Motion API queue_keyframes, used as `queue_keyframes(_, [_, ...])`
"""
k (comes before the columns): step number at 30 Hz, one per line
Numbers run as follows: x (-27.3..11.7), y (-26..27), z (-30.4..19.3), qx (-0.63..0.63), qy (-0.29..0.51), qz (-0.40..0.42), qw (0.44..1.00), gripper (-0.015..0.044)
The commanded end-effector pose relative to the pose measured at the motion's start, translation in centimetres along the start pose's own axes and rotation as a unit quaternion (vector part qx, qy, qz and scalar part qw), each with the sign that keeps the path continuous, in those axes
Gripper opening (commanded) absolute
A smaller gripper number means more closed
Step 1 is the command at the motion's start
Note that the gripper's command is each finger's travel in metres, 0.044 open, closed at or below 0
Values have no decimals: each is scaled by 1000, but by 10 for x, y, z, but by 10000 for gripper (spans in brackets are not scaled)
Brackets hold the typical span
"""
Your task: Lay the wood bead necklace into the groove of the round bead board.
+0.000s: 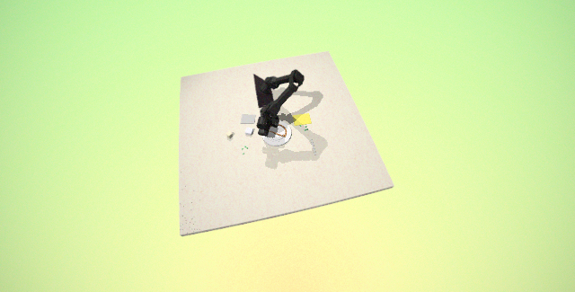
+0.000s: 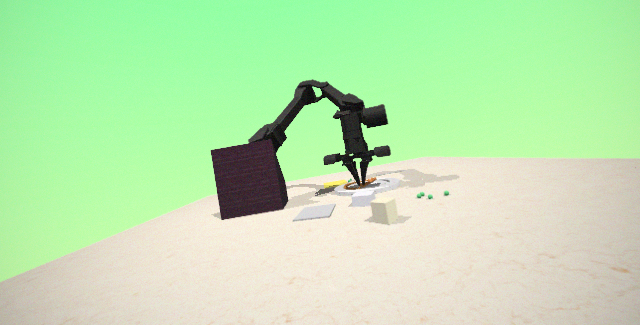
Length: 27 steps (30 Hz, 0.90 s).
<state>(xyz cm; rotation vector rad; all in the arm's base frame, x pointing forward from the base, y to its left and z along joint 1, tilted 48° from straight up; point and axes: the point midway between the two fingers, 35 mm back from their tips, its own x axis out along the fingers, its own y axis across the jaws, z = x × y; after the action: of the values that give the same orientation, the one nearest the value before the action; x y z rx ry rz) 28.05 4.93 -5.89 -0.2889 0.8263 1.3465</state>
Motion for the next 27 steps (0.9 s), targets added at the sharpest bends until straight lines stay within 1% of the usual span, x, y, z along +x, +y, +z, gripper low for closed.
queue_keyframes(1, [-1, -4, -2, -4, 1, -1, 1000, 0])
queue_keyframes(10, [7, -3, -2, -4, 1, -1, 1000, 0])
queue_keyframes(27, [3, -3, -1, -4, 1, 0, 1000, 440])
